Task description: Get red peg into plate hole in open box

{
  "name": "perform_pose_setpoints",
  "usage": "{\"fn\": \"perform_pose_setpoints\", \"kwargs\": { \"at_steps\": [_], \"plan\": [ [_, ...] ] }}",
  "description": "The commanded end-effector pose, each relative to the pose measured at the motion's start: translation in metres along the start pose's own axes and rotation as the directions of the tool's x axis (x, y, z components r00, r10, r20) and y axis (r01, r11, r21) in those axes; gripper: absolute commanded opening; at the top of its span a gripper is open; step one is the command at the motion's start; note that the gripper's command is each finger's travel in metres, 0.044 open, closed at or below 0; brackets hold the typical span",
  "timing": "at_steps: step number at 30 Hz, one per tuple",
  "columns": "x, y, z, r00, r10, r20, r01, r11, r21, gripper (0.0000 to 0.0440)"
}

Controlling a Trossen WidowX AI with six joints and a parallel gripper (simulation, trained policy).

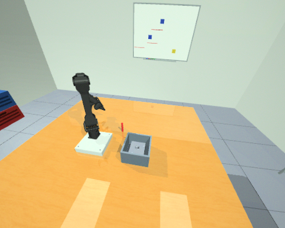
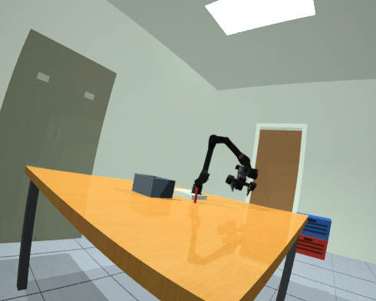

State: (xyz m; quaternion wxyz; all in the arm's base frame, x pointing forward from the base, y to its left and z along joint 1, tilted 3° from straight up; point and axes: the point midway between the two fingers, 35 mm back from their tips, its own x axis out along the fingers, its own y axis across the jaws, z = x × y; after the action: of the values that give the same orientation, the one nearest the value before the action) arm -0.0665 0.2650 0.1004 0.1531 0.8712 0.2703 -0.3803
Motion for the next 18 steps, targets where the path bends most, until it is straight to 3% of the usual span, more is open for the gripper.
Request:
{"fn": "perform_pose_setpoints", "kwargs": {
  "at_steps": [1, 9, 18],
  "plan": [
    [-0.004, -0.007, -0.009, 0.999, -0.034, 0.027, 0.031, 0.994, 0.106, 0.0440],
    [-0.008, -0.016, -0.031, 0.992, -0.097, 0.082, 0.061, 0.929, 0.364, 0.0440],
    [-0.012, -0.018, -0.061, 0.979, -0.165, 0.122, 0.053, 0.778, 0.626, 0.0440]
  ]
}}
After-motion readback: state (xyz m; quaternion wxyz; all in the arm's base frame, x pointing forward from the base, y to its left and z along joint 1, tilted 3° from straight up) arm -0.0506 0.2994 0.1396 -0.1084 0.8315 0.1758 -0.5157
